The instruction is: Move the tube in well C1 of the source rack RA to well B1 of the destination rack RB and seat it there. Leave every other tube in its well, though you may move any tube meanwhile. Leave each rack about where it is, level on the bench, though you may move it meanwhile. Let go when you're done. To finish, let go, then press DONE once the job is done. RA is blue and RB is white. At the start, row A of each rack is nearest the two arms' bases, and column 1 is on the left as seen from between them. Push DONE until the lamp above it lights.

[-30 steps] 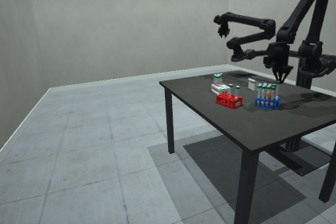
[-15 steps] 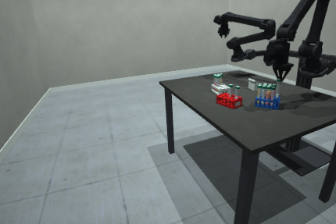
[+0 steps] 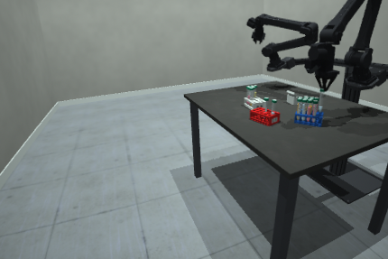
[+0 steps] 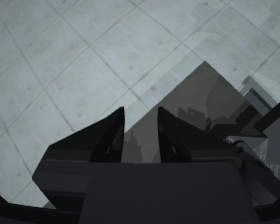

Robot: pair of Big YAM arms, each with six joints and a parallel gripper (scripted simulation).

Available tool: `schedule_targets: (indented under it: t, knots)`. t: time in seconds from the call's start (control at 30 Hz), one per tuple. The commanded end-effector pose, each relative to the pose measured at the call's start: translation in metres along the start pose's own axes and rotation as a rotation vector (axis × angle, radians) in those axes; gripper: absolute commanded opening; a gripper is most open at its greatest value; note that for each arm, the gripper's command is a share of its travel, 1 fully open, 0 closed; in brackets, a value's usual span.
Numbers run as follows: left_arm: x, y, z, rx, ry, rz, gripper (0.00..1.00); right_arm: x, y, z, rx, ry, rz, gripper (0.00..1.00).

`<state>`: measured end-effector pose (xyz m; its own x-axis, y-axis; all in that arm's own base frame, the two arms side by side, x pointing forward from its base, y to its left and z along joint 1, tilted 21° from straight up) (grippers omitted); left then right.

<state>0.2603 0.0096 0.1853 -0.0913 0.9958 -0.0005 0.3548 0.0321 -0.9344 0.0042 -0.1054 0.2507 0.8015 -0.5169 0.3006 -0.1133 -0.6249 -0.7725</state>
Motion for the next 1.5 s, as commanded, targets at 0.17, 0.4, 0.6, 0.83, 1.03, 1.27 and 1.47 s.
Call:
schedule_targets:
  t: [0.17,0.4,0.6,0.83,1.03,1.27,1.47]
  knots:
    - [-0.004,-0.028,-0.018,-0.057,0.002,0.004,0.00,0.004,-0.011,-0.008,-0.022,0.009,-0.024,0.30]
    - [-0.006,-0.013,0.006,-0.014,0.000,0.001,0.00,0.004,-0.011,-0.008,-0.022,0.009,-0.024,0.30]
    - [-0.011,-0.011,0.015,-0.011,0.000,0.001,0.00,0.004,-0.011,-0.008,-0.022,0.009,-0.024,0.30]
    - [-0.015,-0.011,0.023,-0.007,0.001,0.000,0.00,0.004,-0.011,-0.008,-0.022,0.009,-0.024,0.30]
    - [-0.020,-0.011,0.031,-0.006,0.001,0.000,0.00,0.004,-0.011,-0.008,-0.022,0.009,-0.024,0.30]
    - [-0.025,-0.011,0.041,-0.006,0.001,0.000,0.00,0.004,-0.011,-0.008,-0.022,0.009,-0.024,0.30]
    - [-0.029,-0.011,0.047,-0.006,0.001,0.000,0.00,0.004,-0.011,-0.008,-0.022,0.009,-0.024,0.30]
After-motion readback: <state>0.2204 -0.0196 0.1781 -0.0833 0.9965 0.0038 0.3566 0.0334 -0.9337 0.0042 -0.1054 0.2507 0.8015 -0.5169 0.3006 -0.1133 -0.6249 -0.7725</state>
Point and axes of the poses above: on each arm, the point where the finger pads meet when closed, its own y axis out along the fingers, its own x axis across the jaws, z = x × y, the point moved 9 cm from there along -y, back along the fingers, and after that the axes turned 14 degrees about -y, right-handed, at the moved point
